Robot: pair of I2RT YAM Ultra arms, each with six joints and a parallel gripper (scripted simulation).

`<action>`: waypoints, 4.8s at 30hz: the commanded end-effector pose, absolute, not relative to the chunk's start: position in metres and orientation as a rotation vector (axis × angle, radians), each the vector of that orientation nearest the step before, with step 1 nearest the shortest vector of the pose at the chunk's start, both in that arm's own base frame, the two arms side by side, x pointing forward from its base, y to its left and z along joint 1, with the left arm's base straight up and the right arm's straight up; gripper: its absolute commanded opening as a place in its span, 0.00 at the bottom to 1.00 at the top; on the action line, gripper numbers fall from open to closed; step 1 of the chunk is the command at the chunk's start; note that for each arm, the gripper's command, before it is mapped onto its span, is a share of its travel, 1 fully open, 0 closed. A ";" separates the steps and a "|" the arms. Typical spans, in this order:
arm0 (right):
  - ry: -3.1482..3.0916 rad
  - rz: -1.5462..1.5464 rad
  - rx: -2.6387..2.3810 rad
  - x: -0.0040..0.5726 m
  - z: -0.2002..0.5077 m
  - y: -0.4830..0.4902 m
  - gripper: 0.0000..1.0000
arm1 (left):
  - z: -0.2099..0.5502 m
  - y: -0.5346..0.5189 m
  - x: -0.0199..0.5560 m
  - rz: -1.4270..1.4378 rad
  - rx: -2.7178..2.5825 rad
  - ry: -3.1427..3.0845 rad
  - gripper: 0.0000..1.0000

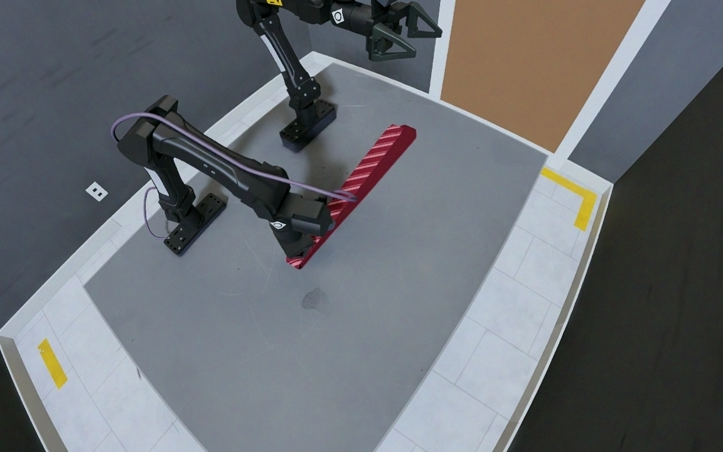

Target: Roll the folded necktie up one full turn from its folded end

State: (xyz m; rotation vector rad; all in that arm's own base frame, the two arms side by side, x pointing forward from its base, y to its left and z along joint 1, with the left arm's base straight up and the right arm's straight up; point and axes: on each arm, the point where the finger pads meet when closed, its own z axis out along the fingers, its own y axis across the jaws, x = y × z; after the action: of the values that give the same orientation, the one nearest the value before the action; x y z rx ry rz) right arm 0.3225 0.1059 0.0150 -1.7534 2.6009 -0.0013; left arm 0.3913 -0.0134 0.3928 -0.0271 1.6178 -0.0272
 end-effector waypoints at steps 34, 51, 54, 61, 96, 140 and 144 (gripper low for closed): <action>2.629 0.018 -1.700 0.322 0.012 0.108 0.38 | 0.414 -0.014 0.390 -0.044 -0.029 1.570 1.00; 2.642 0.019 -1.680 0.322 0.012 0.108 0.38 | 0.414 -0.014 0.390 -0.044 -0.029 1.570 1.00; 2.644 0.019 -1.677 0.322 0.012 0.108 0.38 | 0.414 -0.014 0.390 -0.044 -0.029 1.570 1.00; 2.650 0.019 -1.668 0.322 0.012 0.108 0.38 | 0.414 -0.014 0.390 -0.044 -0.029 1.570 1.00; 2.675 0.019 -1.627 0.322 0.012 0.108 0.38 | 0.414 -0.014 0.390 -0.044 -0.029 1.570 1.00; 2.705 0.019 -1.578 0.322 0.012 0.108 0.38 | 0.414 -0.014 0.390 -0.044 -0.029 1.570 1.00; 2.708 0.019 -1.572 0.322 0.012 0.108 0.38 | 0.414 -0.014 0.390 -0.044 -0.029 1.570 1.00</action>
State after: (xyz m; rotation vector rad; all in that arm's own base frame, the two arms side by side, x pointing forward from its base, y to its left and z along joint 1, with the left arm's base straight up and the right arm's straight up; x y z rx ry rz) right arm 0.3227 0.1052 0.0150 -1.5845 2.7069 0.0002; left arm 0.3913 -0.0134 0.3928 -0.0271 1.6178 -0.0272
